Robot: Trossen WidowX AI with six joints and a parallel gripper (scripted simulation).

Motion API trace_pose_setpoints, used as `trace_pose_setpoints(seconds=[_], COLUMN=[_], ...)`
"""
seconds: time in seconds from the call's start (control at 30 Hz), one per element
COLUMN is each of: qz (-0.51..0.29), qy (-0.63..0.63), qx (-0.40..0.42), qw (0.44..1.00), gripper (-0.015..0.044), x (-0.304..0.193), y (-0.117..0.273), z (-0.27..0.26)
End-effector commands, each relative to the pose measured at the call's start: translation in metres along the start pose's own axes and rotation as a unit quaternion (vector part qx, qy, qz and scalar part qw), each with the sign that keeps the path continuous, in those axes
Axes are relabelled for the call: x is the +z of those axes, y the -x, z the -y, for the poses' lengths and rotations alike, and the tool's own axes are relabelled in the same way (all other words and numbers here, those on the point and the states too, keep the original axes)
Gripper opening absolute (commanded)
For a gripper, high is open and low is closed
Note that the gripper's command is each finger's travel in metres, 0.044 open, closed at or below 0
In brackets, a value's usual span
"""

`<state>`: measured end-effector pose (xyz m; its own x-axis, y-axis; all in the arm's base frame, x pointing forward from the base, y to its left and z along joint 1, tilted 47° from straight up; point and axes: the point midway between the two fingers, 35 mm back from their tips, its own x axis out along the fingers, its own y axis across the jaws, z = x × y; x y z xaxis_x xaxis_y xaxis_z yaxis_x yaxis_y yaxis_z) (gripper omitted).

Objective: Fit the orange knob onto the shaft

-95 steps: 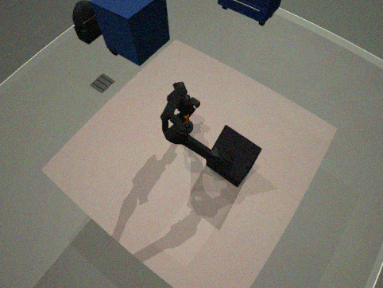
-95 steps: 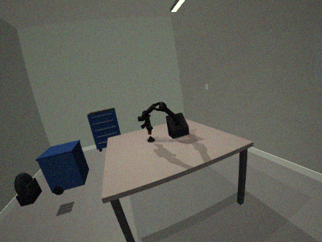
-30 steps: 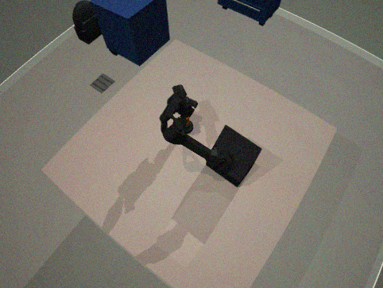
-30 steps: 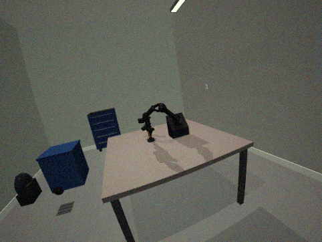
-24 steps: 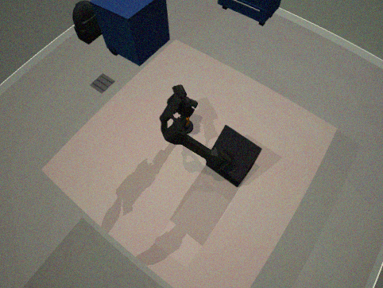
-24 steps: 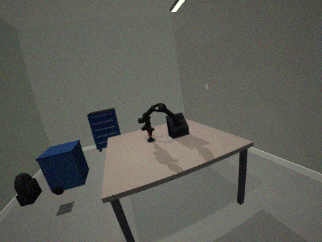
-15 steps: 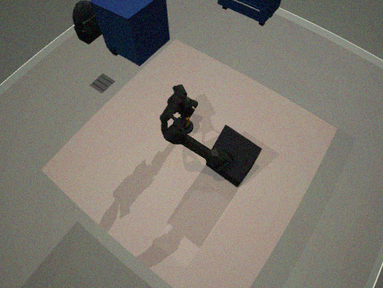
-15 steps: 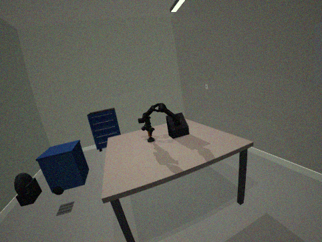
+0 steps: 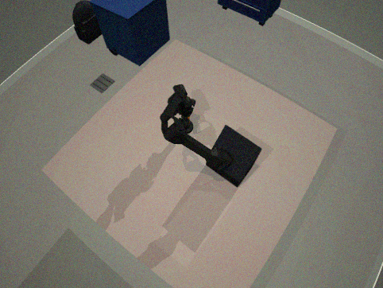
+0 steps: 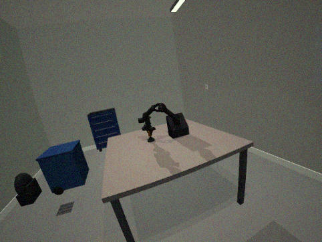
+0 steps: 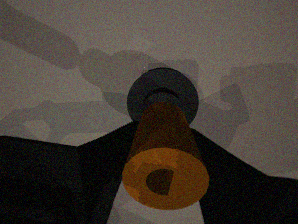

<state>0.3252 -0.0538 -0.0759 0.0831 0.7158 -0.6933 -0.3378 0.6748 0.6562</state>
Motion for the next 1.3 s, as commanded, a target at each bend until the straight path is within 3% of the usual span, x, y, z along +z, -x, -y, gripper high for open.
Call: trace_pose_setpoints(seconds=[0.0, 0.6, 0.83, 1.27], qz=[0.000, 0.000, 0.000, 0.000], qy=[0.008, 0.008, 0.108, 0.113], qx=[-0.001, -0.001, -0.001, -0.001], qw=[1.000, 1.000, 0.994, 0.994], gripper=[0.0000, 0.0000, 0.0000, 0.0000], x=[0.0003, 0.0023, 0.0023, 0.0007], y=[-0.0012, 0.0030, 0.0025, 0.0004], z=[-0.0004, -0.0011, 0.0005, -0.0002])
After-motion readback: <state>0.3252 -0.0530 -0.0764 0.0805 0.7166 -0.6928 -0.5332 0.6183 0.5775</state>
